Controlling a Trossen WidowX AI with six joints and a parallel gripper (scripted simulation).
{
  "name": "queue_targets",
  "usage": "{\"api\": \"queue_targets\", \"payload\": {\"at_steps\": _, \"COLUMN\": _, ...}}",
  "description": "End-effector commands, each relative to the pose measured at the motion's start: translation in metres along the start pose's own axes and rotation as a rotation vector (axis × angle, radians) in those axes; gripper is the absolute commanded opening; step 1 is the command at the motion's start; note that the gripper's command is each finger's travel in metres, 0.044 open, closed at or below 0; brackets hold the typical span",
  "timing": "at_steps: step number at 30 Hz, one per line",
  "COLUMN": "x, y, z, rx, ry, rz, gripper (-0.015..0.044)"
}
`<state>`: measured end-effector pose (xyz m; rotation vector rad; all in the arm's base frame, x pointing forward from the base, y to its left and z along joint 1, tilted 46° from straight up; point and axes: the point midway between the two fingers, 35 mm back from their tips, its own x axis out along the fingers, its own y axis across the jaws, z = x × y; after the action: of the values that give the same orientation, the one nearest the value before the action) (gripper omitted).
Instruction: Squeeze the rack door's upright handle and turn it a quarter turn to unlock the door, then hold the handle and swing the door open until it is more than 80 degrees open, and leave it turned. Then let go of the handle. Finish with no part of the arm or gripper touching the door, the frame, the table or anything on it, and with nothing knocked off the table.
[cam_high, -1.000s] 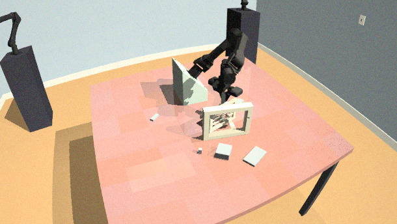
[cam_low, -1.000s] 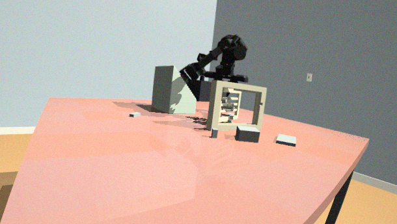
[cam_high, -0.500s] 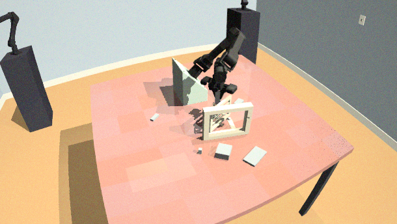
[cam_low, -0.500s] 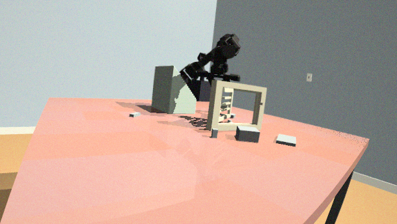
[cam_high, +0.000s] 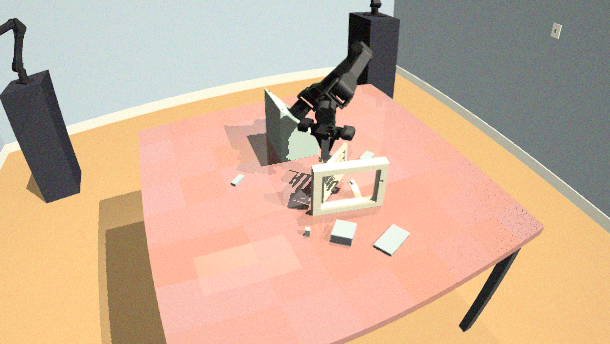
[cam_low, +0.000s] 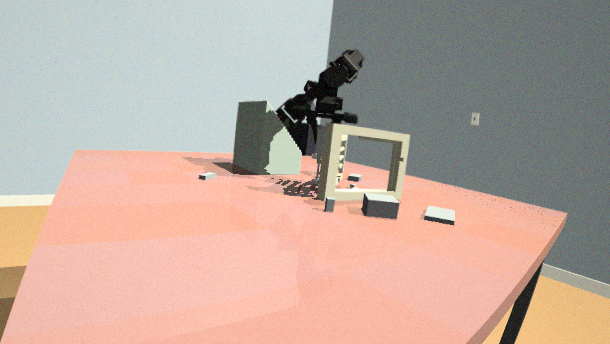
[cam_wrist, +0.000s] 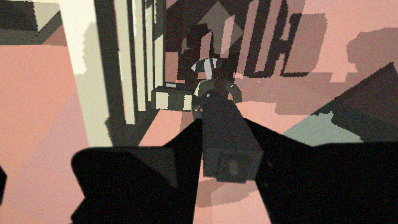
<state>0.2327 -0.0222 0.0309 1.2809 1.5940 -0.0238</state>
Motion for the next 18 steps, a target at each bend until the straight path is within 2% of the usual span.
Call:
{"api": "queue_targets", "payload": {"at_steps": 1, "x": 0.001, "y": -0.005, "z": 0.003, "rx": -0.073, "ry": -0.004, "rz": 0.003, "gripper": 0.0025}}
{"api": "queue_targets", "payload": {"at_steps": 18, "x": 0.001, "y": -0.040, "z": 0.015, "rx": -0.293, "ry": -0.005, "rz": 0.001, "gripper": 0.0025}}
